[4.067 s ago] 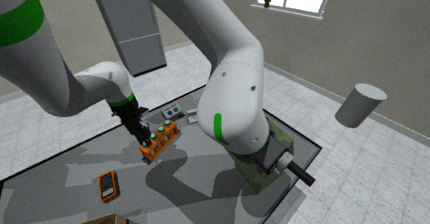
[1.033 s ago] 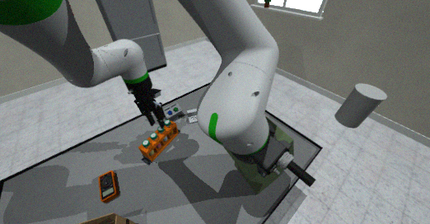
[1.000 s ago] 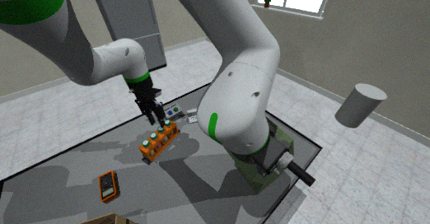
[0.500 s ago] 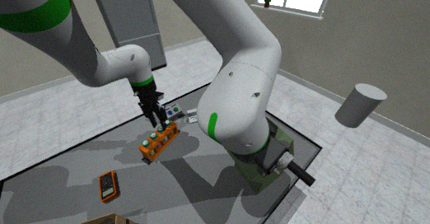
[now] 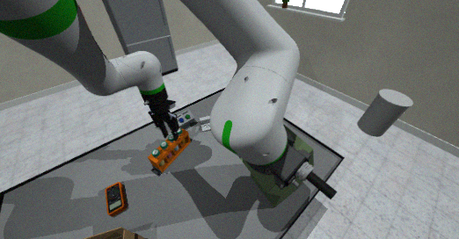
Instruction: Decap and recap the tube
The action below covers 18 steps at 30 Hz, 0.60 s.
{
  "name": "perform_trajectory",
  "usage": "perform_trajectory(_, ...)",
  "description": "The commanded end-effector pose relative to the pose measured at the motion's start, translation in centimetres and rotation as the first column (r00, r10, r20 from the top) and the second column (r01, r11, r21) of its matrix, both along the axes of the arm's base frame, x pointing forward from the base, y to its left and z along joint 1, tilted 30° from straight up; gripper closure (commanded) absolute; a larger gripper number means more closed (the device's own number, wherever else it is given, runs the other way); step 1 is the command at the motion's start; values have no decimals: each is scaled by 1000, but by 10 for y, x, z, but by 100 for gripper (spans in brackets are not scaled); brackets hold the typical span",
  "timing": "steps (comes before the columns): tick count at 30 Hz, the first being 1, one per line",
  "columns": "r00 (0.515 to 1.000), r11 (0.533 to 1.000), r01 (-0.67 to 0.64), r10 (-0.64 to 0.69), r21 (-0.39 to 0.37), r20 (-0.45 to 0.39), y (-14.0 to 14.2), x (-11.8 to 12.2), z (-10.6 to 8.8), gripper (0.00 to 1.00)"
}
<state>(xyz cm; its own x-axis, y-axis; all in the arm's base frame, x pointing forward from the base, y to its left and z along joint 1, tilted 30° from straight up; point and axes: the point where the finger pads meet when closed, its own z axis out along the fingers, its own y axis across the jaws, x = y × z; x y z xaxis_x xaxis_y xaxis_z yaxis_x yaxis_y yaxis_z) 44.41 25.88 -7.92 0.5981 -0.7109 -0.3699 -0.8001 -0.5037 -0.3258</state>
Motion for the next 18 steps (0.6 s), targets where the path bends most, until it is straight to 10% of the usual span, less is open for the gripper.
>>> perform_trajectory(1,1000,1000,0,0,0,1,0,1,-1,59)
perform_trajectory(17,1000,1000,0,0,0,1,3,1,-6,59)
perform_trajectory(18,1000,1000,0,0,0,1,3,1,-6,70)
